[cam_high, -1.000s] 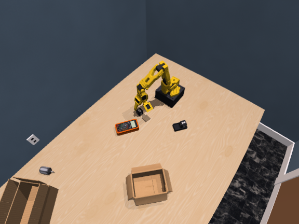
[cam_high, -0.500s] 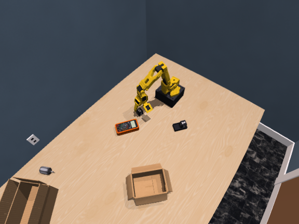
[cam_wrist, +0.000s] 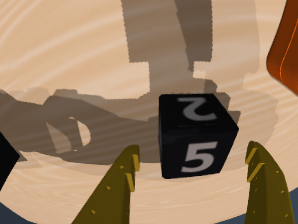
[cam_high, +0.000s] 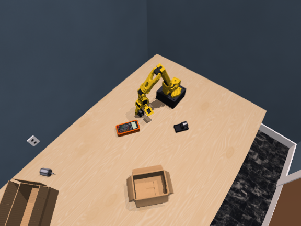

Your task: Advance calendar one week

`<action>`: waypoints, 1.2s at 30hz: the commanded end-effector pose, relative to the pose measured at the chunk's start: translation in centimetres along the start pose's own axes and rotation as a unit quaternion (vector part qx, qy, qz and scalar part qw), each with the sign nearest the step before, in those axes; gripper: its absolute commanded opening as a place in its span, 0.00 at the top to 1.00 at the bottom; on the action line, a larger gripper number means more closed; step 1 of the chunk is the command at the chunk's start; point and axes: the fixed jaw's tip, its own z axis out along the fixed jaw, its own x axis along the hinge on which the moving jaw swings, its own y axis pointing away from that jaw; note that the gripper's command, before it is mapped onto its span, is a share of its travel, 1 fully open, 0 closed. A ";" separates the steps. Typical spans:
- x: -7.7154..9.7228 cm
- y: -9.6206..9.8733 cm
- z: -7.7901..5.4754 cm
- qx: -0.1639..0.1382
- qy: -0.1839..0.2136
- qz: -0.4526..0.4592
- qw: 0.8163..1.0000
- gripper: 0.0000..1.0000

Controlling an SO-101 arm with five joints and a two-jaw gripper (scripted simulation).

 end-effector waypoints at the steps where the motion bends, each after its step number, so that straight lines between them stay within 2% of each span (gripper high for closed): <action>1: 0.1 0.4 0.5 -0.006 -0.002 0.000 1.000 0.65; 11: 0.1 0.5 1.3 -0.006 -0.002 0.000 1.000 0.65; 36: 0.1 0.2 1.3 -0.006 -0.002 0.000 1.000 0.68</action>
